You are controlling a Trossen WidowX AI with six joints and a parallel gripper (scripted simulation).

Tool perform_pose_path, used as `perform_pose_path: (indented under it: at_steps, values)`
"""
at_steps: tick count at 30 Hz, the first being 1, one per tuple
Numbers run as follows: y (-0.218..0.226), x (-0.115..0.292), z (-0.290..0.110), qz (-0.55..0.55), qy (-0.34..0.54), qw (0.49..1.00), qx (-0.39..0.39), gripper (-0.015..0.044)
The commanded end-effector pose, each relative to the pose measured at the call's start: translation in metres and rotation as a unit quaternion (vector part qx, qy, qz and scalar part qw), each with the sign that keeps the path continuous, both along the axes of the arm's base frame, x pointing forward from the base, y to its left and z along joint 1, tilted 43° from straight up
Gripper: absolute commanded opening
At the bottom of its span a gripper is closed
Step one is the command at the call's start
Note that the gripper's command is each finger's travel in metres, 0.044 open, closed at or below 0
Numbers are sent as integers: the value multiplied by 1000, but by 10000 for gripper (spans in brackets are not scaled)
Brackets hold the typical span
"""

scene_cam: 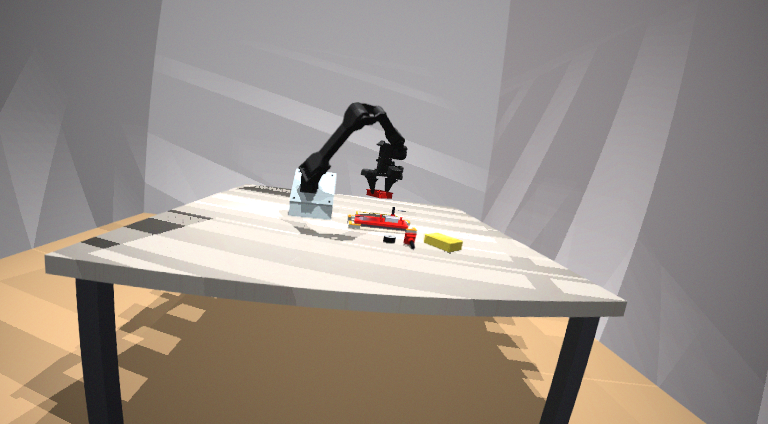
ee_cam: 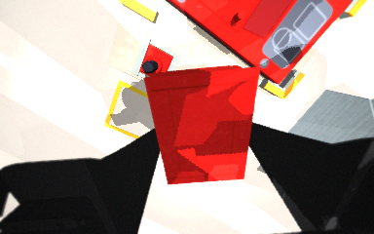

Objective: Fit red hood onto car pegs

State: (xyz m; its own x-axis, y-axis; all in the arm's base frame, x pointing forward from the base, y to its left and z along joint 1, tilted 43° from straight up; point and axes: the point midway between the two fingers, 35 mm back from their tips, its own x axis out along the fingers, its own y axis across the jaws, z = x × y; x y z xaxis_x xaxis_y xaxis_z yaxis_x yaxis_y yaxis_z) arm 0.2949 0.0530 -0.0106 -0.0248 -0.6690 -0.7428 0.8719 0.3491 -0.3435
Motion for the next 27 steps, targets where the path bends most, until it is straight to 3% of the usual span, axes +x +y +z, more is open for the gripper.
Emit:
perform_pose_path:
  at_steps: [1,27]
  values:
    - [-4,7,9,25,16,1000,2,0]
    - [-54,28,55,195,180,964,8,0]
